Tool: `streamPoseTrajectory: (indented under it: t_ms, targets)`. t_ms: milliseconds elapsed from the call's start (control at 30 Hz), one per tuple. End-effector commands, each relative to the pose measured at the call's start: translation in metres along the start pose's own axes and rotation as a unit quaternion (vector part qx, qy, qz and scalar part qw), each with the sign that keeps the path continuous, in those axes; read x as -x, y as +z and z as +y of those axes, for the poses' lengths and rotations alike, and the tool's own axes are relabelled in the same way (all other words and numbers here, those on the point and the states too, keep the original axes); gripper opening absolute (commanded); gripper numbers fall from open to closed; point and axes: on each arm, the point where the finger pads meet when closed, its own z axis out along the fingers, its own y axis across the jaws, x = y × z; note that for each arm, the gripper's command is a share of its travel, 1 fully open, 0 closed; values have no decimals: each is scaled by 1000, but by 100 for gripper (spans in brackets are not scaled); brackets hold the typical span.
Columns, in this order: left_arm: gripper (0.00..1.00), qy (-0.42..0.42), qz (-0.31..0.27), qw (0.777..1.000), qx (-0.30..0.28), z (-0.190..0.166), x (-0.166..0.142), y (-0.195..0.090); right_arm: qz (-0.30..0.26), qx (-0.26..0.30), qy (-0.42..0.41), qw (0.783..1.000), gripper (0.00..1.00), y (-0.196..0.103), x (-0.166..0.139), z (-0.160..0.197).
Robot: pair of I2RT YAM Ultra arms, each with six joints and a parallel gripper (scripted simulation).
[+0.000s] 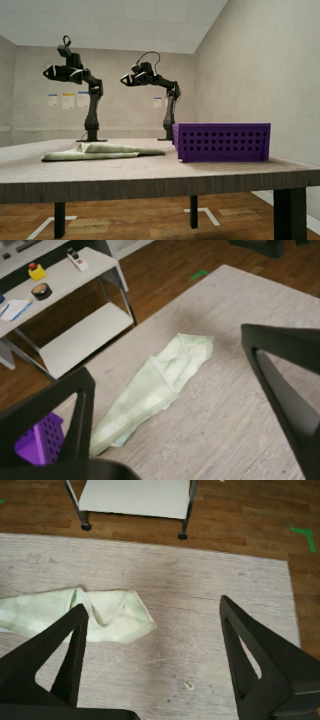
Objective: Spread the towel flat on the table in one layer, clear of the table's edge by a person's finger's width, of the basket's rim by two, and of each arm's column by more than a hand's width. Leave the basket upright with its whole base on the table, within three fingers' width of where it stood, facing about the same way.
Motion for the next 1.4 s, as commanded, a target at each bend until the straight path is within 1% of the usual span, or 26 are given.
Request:
streamPoseTrajectory:
  t_ms: [0,100,133,167,200,233,267,333,367,433,467,500,533,567,600,633,667,700,733,767,800,833,900,933,1000,1367]
  targets:
    - [100,31,-97,994,-42,-11,28,-50,-135,-35,43,989,100,-47,44,-12]
    - [100,31,-97,994,-42,-11,28,-50,-137,-36,43,989,100,-47,44,-12]
    - [100,46,-143,988,-47,-8,30,-66,-184,-39,58,980,100,-63,48,-12]
    - [100,56,-170,982,-54,-9,31,-83,-230,-39,72,970,100,-79,52,-10]
    - [100,57,-169,982,-59,-14,31,-96,-229,-44,73,970,100,-94,55,-14]
    - [100,57,-169,982,-59,-13,31,-96,-229,-44,73,970,100,-94,55,-14]
    - [100,48,-172,984,-6,3,33,-96,-226,-87,82,967,100,-96,52,-34]
    - [100,48,-172,984,-6,3,33,-96,-226,-87,82,967,100,-96,52,-34]
    - [100,43,-156,986,47,27,26,-83,-209,-77,81,971,100,-82,43,-42]
    - [100,43,-156,986,38,57,29,-83,-209,-78,81,971,100,-82,43,-42]
    - [100,43,-156,986,38,57,29,-83,-209,-77,81,971,100,-82,43,-42]
    - [100,35,-160,982,96,76,32,-88,-209,-77,81,971,100,-82,43,-42]
    - [100,29,-173,975,136,91,43,-96,-224,-71,79,969,100,-93,50,-36]
    - [100,31,-183,974,127,103,48,-106,-239,-71,77,965,100,-102,61,-37]
    - [100,29,-180,975,127,119,49,-106,-246,-74,77,963,100,-107,67,-38]
    - [100,28,-181,975,127,119,49,-106,-246,-74,77,963,100,-107,67,-38]
    - [100,21,-186,965,184,137,49,-117,-244,-74,77,964,100,-105,67,-38]
    - [100,15,-182,957,225,153,48,-119,-241,-74,77,965,100,-102,65,-38]
    - [100,16,-183,959,216,165,47,-127,-239,-74,76,965,100,-101,64,-38]
    - [100,14,-181,959,216,181,47,-128,-222,-78,76,969,100,-93,53,-40]
    - [100,14,-180,960,216,181,47,-128,-222,-78,76,969,100,-93,53,-40]
    - [100,7,-181,945,272,197,44,-142,-222,-78,76,969,100,-93,53,-40]
    - [100,7,-181,945,272,197,44,-142,-222,-78,76,969,100,-93,53,-40]
    - [100,2,-180,933,312,212,44,-148,-222,-78,76,969,100,-93,53,-40]
    - [100,1,-180,936,304,238,42,-161,-222,-78,76,969,100,-93,53,-40]
    - [100,1,-176,938,298,235,40,-158,-222,-78,76,969,100,-93,53,-40]
